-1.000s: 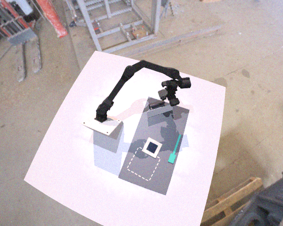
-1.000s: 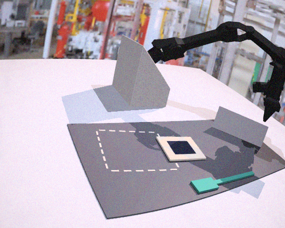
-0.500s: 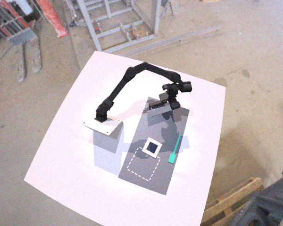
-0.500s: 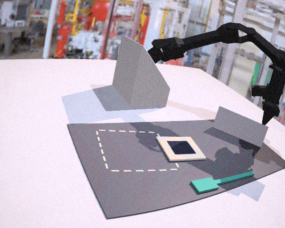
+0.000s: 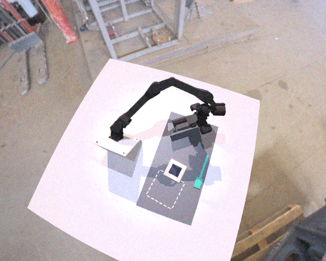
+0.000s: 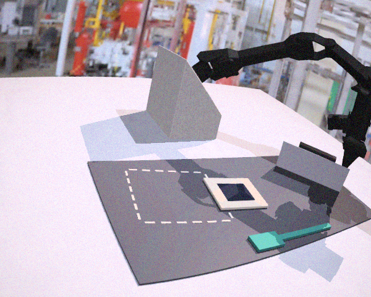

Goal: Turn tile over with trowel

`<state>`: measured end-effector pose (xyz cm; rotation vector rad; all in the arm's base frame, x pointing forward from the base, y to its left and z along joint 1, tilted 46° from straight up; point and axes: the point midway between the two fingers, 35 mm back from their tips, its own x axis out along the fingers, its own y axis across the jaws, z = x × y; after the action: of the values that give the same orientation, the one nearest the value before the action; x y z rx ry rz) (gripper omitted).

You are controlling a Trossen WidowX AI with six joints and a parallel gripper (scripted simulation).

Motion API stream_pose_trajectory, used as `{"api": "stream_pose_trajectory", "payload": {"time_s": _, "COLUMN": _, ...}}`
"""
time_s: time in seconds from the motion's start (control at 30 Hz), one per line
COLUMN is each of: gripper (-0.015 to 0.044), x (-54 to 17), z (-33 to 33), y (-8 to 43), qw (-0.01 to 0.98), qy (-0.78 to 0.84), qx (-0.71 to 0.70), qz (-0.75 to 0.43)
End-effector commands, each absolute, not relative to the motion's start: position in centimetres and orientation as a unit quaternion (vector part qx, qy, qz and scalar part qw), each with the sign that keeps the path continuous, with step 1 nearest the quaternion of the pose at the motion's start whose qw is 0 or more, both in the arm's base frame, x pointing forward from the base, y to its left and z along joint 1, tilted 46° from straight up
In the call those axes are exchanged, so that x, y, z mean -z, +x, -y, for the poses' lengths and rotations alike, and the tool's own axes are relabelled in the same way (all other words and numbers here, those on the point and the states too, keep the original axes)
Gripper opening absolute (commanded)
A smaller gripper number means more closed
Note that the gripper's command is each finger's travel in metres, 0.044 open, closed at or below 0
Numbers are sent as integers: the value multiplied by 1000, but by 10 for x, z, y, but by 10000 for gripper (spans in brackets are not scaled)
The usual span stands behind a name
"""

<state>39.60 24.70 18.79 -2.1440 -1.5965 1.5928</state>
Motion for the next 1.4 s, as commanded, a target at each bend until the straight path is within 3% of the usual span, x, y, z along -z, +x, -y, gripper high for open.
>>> {"api": "stream_pose_trajectory", "payload": {"time_s": 0.0, "gripper": 100, "x": -177, "z": -242, "y": 405, "qw": 14, "qy": -686, "qx": -515, "qz": 513}}
{"api": "stream_pose_trajectory", "payload": {"time_s": 0.63, "gripper": 100, "x": -164, "z": -228, "y": 423, "qw": 15, "qy": -688, "qx": -516, "qz": 511}}
{"api": "stream_pose_trajectory", "payload": {"time_s": 1.1, "gripper": 100, "x": -223, "z": -256, "y": 364, "qw": 15, "qy": -686, "qx": -515, "qz": 514}}
{"api": "stream_pose_trajectory", "payload": {"time_s": 1.37, "gripper": 100, "x": -228, "z": -258, "y": 362, "qw": 13, "qy": -688, "qx": -508, "qz": 519}}
